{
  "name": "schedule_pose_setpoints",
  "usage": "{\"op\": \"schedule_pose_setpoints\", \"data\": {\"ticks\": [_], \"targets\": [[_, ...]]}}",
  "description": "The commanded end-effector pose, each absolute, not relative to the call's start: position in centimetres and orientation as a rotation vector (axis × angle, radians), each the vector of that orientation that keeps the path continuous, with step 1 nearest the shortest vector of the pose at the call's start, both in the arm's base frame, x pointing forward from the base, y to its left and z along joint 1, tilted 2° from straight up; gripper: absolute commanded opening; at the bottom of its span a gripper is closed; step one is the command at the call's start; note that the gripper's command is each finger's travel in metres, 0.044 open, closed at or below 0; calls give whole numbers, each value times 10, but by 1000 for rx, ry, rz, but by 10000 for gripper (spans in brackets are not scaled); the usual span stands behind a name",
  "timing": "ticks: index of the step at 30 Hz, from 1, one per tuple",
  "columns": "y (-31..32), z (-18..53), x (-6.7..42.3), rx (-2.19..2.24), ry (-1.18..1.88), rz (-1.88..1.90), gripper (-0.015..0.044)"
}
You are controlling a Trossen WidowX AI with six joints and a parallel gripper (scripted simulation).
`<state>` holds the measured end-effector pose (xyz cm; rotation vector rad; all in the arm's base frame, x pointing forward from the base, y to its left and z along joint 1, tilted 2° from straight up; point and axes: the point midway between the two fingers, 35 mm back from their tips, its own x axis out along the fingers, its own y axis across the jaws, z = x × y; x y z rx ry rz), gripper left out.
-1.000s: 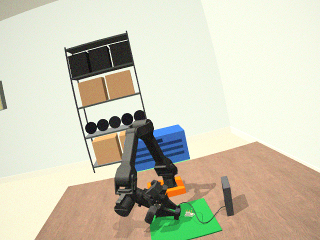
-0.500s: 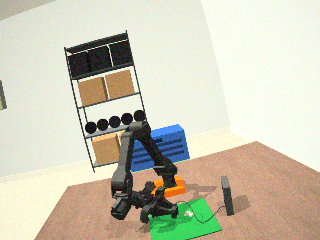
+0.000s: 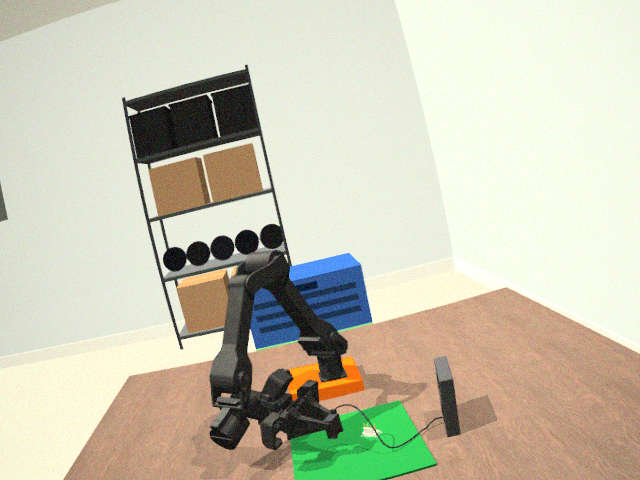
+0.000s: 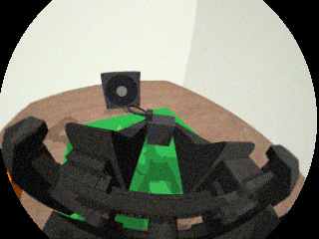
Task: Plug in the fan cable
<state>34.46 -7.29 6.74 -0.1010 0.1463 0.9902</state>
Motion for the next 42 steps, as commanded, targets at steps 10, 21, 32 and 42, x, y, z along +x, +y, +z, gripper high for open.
{"op": "schedule_pose_setpoints", "data": {"ticks": [10, 21, 32, 42], "targets": [[-74, 73, 344, -99, 135, 982, 0], [-74, 76, 343, -96, 132, 981, 0], [-74, 73, 344, -95, 133, 981, 0], [-75, 64, 345, -94, 133, 981, 0]]}}
